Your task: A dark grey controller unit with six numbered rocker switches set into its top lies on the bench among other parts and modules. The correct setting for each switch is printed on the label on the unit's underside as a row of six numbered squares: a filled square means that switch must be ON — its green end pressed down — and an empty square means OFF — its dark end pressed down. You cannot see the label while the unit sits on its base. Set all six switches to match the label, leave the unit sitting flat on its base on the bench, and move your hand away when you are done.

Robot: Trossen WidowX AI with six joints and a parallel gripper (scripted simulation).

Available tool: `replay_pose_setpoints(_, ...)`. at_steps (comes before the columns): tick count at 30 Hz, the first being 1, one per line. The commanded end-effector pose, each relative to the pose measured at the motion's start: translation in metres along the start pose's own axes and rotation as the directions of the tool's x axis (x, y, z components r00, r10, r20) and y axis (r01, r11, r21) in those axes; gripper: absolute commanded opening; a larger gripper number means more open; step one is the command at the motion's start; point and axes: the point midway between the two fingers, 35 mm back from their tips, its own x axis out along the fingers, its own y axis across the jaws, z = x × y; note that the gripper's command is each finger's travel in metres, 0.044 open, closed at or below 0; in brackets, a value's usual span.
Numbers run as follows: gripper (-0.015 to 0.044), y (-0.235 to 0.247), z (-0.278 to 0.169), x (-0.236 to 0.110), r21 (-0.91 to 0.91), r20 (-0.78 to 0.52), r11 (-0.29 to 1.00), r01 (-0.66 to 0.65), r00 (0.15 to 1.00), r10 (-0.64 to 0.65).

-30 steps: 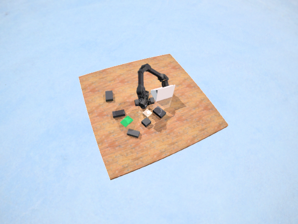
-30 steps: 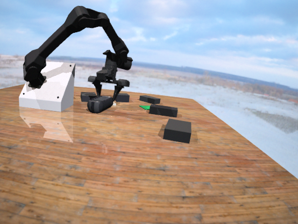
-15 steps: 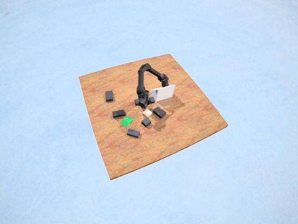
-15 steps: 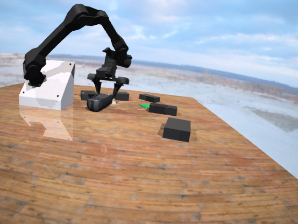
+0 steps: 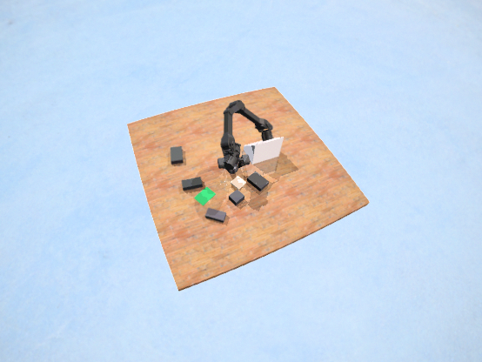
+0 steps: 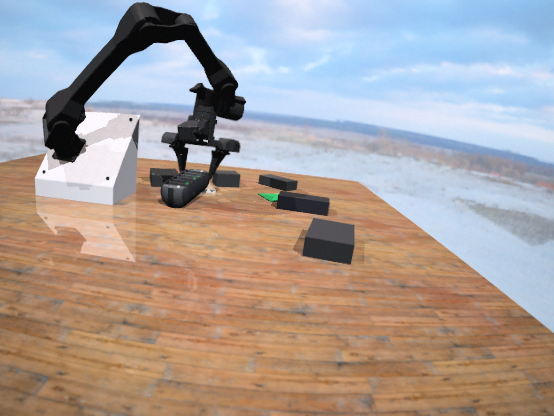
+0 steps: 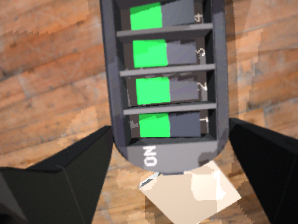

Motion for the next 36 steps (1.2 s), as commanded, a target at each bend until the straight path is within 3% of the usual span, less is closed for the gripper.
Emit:
replay_pose_setpoints(1,0.0336,0.000,0.003,-0.005,-0.004,-0.012,1.000,-0.002,1.000,0.002)
replay_pose_setpoints(36,0.0336,0.000,0.024,-0.025,-0.005,-0.084,1.000,-0.002,0.996,0.001)
